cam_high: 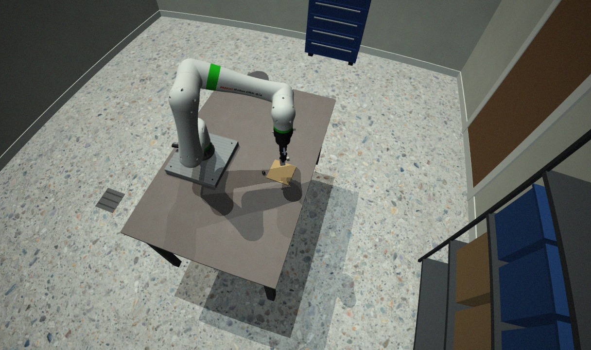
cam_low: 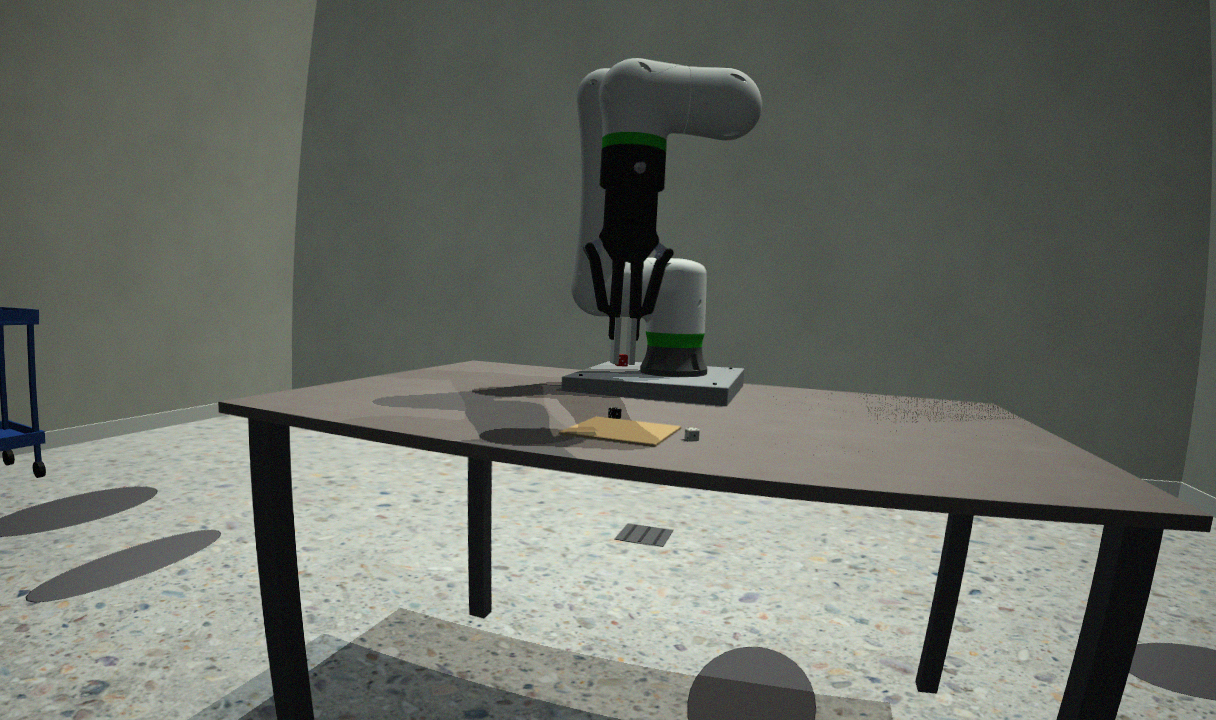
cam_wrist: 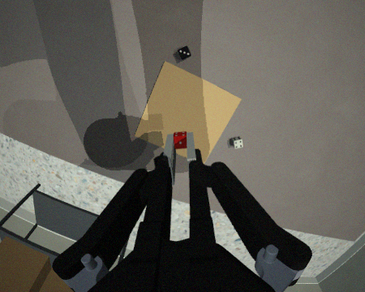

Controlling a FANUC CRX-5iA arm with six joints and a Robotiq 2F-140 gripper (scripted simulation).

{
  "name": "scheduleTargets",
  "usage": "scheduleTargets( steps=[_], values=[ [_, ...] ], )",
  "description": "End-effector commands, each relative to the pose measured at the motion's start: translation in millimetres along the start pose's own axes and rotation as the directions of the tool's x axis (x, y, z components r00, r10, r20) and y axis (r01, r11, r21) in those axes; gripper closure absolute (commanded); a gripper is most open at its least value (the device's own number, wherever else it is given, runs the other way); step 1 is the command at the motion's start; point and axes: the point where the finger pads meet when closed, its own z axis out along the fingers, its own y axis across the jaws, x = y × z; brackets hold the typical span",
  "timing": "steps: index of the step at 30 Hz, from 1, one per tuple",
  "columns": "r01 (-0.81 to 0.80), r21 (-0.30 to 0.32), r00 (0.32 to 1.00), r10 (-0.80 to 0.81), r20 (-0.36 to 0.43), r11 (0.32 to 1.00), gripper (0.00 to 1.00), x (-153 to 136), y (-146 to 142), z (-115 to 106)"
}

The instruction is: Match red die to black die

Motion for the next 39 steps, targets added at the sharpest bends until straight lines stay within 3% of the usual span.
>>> scheduleTargets(
  steps=[1,6,9,12,15,17,28,33,39],
  values=[
    [0.103,-0.005,0.995,-0.103,0.001,0.995,0.93,-6.2,8.5,0.1],
    [0.105,-0.005,0.994,-0.104,0.02,0.994,0.93,-6.0,8.5,0.4],
    [0.103,-0.003,0.99,-0.103,0.092,0.995,0.93,-4.7,8.0,1.0],
    [0.101,-0.001,0.968,-0.099,0.23,0.995,0.93,-1.3,7.1,2.0],
    [0.101,-0.001,0.967,-0.098,0.234,0.995,0.93,-1.2,7.1,2.0],
    [0.1,0.001,0.936,-0.094,0.338,0.995,0.93,1.6,6.6,2.9],
    [0.105,-0.006,0.802,-0.081,0.592,0.994,0.93,10.0,8.6,5.7],
    [0.106,-0.007,0.767,-0.077,0.637,0.994,0.93,11.7,9.1,6.2],
    [0.11,-0.015,0.652,-0.06,0.756,0.994,0.93,20.1,9.0,12.3]
  ],
)
